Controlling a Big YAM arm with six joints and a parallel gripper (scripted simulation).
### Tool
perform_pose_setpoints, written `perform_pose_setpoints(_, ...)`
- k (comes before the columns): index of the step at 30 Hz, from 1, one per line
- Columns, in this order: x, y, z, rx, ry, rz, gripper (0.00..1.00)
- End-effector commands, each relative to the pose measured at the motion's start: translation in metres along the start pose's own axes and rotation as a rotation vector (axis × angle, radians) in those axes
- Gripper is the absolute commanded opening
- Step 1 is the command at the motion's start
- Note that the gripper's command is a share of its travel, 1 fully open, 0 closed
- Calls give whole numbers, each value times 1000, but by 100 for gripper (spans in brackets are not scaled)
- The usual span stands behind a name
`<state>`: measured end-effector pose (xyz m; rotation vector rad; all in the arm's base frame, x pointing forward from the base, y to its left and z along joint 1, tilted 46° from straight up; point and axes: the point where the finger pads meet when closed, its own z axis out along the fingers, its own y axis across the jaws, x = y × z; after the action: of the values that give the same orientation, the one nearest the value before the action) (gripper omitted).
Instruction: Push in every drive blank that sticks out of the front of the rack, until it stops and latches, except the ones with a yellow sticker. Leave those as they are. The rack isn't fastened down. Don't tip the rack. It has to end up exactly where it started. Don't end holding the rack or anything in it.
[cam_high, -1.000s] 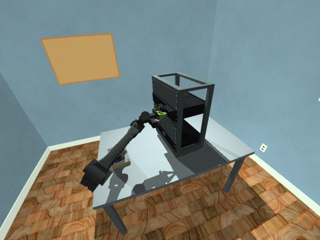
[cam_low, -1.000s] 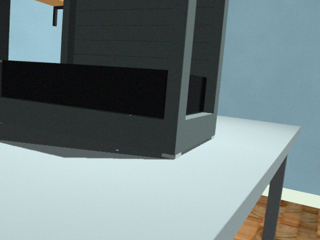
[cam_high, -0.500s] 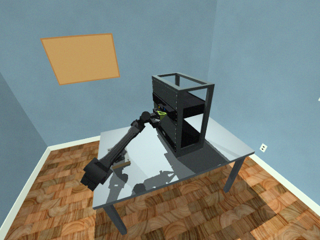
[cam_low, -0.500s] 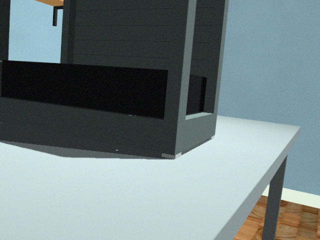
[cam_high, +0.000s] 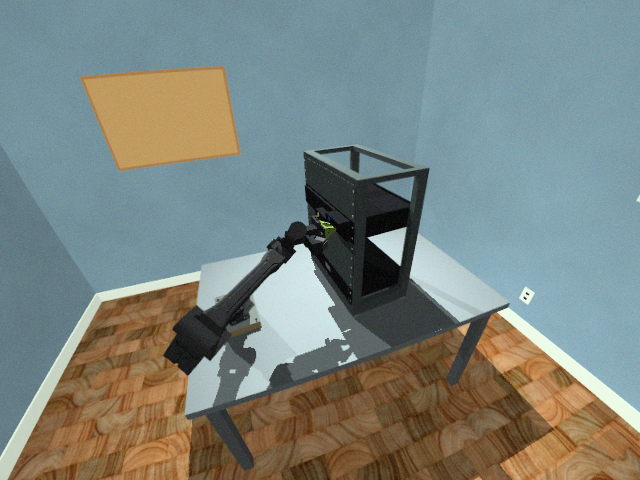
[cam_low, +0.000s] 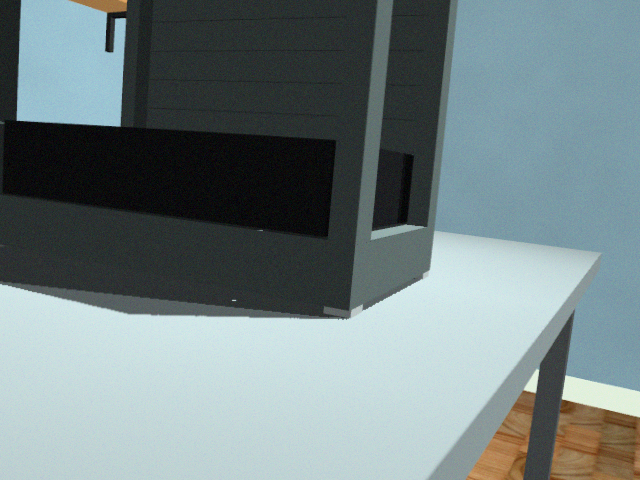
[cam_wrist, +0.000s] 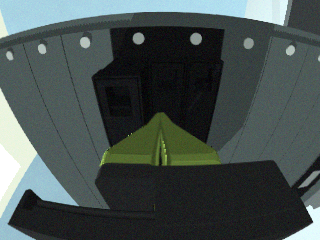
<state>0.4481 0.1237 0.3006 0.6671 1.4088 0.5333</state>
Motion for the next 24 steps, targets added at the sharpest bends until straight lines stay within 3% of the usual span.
perform_pose_setpoints(1, -7, 7, 22, 11, -21, 22, 0)
perform_pose_setpoints(24, -7, 5, 28, -3, -34, 33, 0)
